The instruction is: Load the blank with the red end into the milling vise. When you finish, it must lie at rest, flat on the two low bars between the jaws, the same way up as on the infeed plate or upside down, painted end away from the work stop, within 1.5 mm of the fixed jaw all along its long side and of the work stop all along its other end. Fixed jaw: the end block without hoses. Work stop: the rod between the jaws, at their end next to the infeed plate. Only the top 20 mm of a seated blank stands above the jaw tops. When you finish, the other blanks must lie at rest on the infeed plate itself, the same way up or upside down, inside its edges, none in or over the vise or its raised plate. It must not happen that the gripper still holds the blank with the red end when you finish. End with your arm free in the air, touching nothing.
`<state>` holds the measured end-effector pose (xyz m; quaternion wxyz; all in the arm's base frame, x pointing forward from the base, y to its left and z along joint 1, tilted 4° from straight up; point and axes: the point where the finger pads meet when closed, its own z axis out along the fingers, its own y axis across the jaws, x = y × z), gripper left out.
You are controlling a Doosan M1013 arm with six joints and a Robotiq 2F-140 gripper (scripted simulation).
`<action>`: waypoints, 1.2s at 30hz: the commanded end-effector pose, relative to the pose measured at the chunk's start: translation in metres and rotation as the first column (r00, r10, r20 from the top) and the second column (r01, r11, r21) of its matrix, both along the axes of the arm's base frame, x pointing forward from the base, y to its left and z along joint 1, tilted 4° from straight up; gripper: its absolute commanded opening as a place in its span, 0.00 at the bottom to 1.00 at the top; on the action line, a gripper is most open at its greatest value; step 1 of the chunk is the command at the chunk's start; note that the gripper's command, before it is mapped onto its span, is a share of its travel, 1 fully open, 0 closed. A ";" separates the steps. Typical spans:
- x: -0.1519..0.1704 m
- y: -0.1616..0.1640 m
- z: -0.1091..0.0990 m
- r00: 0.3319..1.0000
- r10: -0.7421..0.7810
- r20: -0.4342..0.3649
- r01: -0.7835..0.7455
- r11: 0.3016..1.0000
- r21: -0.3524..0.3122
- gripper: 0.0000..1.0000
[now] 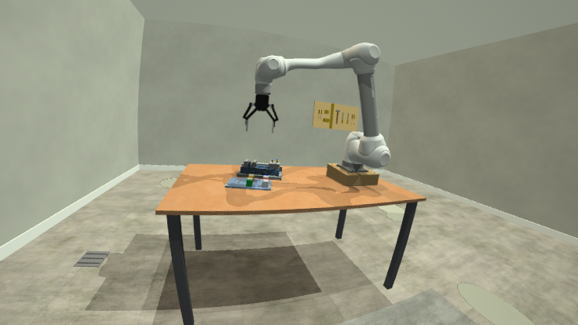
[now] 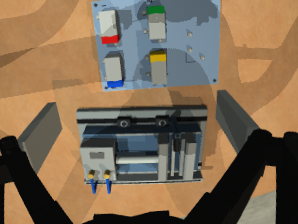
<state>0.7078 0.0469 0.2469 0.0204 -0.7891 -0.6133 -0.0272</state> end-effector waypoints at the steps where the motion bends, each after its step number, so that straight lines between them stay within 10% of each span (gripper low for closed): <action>1: 0.000 0.001 0.000 1.000 0.000 0.000 0.000 1.000 0.000 1.00; 36: 0.000 0.005 0.002 1.000 0.000 0.000 0.000 1.000 0.000 1.00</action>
